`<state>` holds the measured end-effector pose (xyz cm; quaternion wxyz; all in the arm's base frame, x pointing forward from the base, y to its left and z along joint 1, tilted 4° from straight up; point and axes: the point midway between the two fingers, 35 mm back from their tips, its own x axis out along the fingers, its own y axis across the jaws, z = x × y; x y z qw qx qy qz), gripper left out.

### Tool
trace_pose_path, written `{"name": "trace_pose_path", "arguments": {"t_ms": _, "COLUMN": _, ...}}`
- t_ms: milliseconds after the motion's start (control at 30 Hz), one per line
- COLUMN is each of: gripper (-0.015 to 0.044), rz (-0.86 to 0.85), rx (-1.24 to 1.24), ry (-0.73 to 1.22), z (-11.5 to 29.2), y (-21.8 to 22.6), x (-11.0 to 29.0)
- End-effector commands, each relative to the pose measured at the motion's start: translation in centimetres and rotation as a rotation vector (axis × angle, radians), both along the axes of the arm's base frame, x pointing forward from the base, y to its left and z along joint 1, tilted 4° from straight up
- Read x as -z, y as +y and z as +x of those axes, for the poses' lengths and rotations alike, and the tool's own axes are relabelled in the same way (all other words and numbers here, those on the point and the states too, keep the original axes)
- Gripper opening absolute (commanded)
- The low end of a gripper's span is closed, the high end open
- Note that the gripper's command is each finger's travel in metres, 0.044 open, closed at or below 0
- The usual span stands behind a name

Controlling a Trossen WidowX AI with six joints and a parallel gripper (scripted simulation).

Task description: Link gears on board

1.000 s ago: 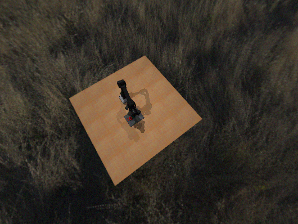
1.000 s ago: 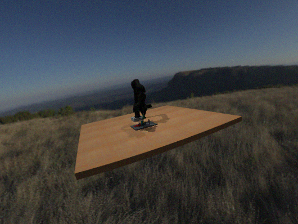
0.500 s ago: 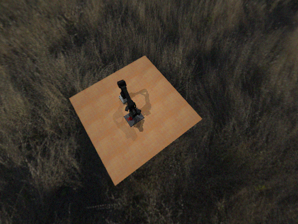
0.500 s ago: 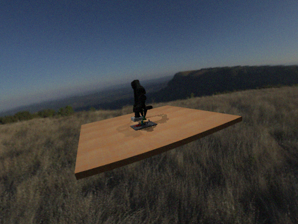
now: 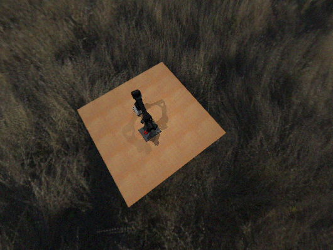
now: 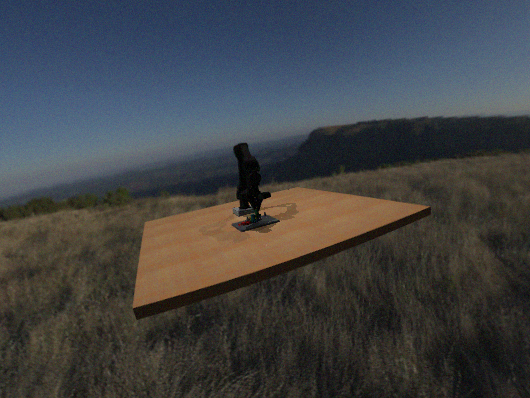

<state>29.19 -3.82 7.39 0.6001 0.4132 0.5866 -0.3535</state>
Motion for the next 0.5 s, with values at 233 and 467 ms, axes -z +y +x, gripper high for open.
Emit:
{"name": "trace_pose_path", "arguments": {"t_ms": 233, "gripper": 0.0000, "rz": 0.020, "rx": 0.240, "ry": 0.023, "z": -0.12, "y": 0.08, "x": 1.11}}
{"name": "trace_pose_path", "arguments": {"t_ms": 467, "gripper": 0.0000, "rz": 0.015, "rx": 0.156, "ry": 0.017, "z": -0.07, "y": 0.13, "x": 1.16}}
